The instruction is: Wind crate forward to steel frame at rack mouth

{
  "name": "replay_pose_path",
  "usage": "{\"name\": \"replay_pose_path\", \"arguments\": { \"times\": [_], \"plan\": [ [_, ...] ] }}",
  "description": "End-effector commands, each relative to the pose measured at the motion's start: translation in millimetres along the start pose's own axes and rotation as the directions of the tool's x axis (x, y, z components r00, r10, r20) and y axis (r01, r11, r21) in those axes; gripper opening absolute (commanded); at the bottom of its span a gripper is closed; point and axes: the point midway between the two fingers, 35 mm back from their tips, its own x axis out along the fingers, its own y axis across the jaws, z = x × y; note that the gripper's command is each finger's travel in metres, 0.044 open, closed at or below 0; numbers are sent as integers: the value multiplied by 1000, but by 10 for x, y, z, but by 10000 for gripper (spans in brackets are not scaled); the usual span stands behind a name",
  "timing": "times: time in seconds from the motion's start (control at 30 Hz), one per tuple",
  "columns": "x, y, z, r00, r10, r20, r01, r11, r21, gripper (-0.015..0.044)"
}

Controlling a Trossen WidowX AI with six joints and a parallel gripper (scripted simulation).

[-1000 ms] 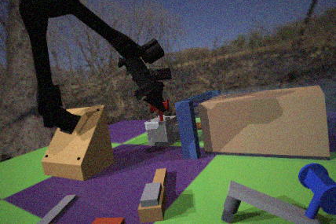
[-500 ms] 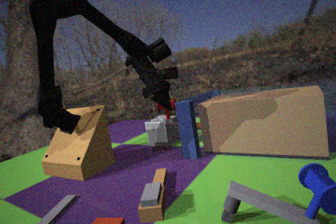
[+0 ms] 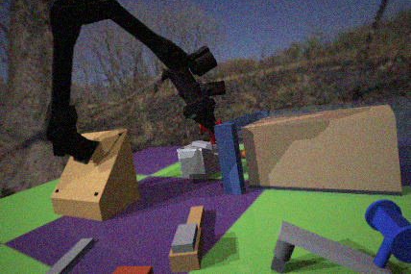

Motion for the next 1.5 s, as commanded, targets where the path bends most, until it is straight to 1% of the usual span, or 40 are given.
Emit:
{"name": "replay_pose_path", "arguments": {
  "times": [0.0,0.73,1.47],
  "plan": [
    [38,115,109,1000,23,9,-24,1000,21,0],
    [98,419,284,1000,25,11,-25,999,23,0],
    [104,770,352,1000,28,13,-28,999,24,0]
  ]
}}
